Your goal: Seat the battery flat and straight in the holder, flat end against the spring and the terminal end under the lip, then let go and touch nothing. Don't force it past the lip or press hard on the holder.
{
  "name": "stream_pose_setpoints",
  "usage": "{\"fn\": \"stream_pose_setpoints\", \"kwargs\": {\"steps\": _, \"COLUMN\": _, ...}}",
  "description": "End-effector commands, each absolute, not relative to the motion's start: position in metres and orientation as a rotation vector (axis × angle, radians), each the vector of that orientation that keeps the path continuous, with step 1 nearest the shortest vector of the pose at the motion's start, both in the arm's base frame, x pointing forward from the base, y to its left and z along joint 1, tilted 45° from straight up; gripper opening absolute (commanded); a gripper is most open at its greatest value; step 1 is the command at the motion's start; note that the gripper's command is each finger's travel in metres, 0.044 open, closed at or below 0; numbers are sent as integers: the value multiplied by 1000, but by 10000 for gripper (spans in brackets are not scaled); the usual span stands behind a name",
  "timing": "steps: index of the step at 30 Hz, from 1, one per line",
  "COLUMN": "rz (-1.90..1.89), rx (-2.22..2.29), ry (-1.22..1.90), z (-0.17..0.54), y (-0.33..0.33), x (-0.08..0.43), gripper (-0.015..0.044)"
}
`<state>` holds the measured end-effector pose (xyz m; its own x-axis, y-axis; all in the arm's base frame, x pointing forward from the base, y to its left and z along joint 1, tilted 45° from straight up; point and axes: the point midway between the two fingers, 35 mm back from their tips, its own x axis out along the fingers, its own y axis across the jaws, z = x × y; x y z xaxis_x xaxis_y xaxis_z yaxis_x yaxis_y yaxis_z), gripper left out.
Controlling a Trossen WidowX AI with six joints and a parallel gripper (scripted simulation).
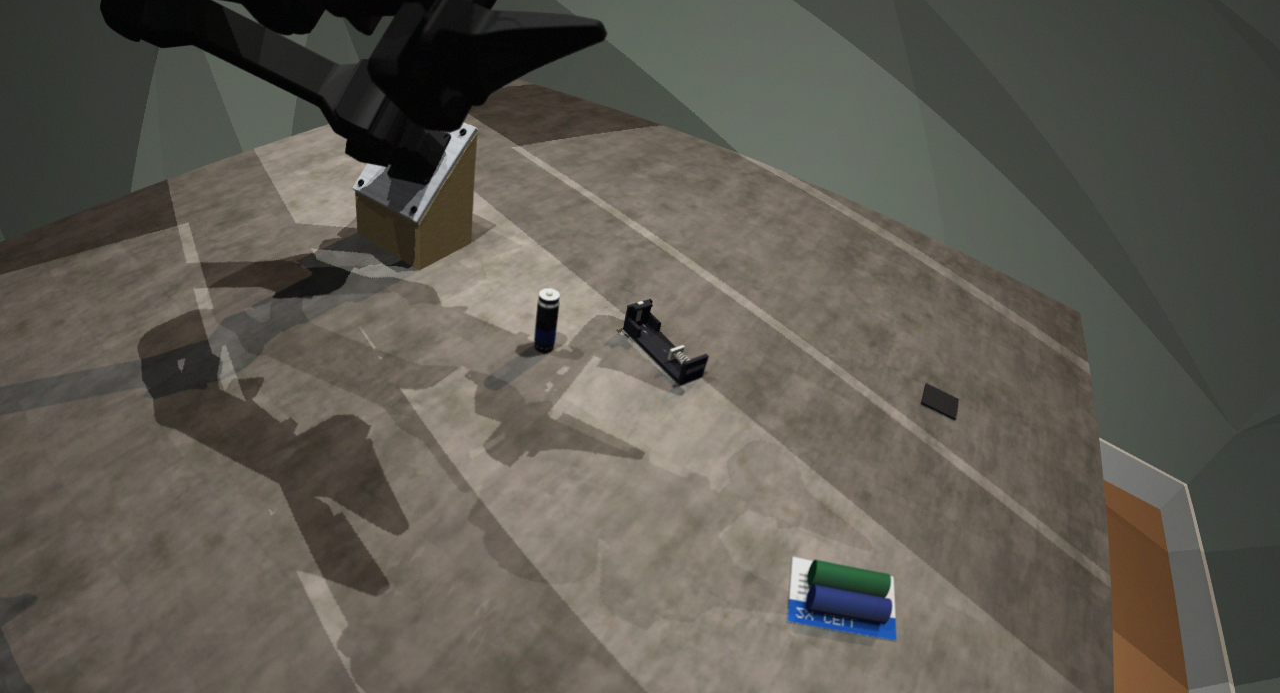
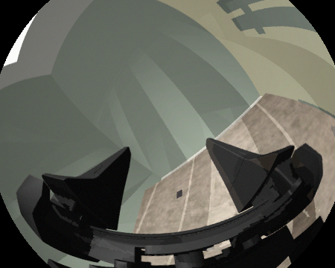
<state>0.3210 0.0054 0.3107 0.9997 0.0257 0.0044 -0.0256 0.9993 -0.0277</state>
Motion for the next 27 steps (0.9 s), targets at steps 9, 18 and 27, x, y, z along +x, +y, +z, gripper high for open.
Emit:
{"fn": "stream_pose_setpoints", "kwargs": {"steps": 9, "rz": -159, "rx": -305, "ry": 770, "z": 165, "y": -23, "x": 338, "gripper": 164}}
{"fn": "stream_pose_setpoints", "kwargs": {"steps": 18, "rz": -136, "rx": -943, "ry": 1652, "z": 87, "y": -60, "x": 272, "gripper": 0}}
{"fn": "stream_pose_setpoints", "kwargs": {"steps": 27, "rz": -98, "rx": -1075, "ry": 1785, "z": 87, "y": -65, "x": 263, "gripper": 0}}
